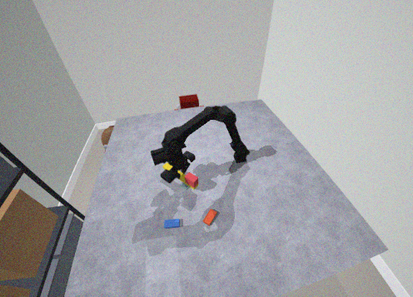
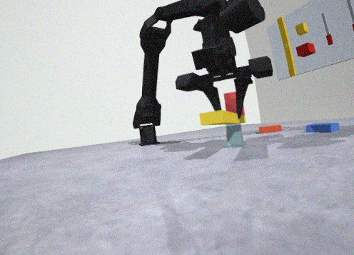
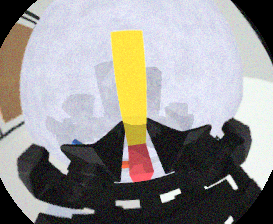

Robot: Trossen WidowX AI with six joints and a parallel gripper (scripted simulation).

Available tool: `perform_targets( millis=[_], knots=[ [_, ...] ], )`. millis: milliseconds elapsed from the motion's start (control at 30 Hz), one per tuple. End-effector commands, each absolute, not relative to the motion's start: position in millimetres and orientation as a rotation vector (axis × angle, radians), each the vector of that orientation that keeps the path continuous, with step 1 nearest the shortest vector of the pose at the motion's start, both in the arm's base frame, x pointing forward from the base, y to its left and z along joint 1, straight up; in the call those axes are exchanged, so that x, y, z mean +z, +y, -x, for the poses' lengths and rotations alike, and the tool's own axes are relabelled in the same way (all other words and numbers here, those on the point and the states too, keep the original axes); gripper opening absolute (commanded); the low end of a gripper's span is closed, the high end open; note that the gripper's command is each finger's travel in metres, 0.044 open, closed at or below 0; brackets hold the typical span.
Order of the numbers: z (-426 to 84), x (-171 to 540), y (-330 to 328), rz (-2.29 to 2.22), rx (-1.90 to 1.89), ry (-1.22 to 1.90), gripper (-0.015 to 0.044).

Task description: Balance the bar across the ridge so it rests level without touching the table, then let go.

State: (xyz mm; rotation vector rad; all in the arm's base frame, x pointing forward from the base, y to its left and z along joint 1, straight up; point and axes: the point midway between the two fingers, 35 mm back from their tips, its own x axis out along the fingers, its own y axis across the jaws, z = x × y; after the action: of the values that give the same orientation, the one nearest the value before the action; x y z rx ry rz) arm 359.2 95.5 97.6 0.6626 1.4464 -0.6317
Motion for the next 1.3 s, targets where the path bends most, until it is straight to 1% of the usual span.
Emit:
perform_targets(
  millis=[0,1267],
  knots=[
    [-359.0,94.6,95.5,-0.661,-0.630,1.448,0.0000],
    [-359.3,91.3,95.0,-0.661,-0.630,1.448,0.0000]
  ],
)
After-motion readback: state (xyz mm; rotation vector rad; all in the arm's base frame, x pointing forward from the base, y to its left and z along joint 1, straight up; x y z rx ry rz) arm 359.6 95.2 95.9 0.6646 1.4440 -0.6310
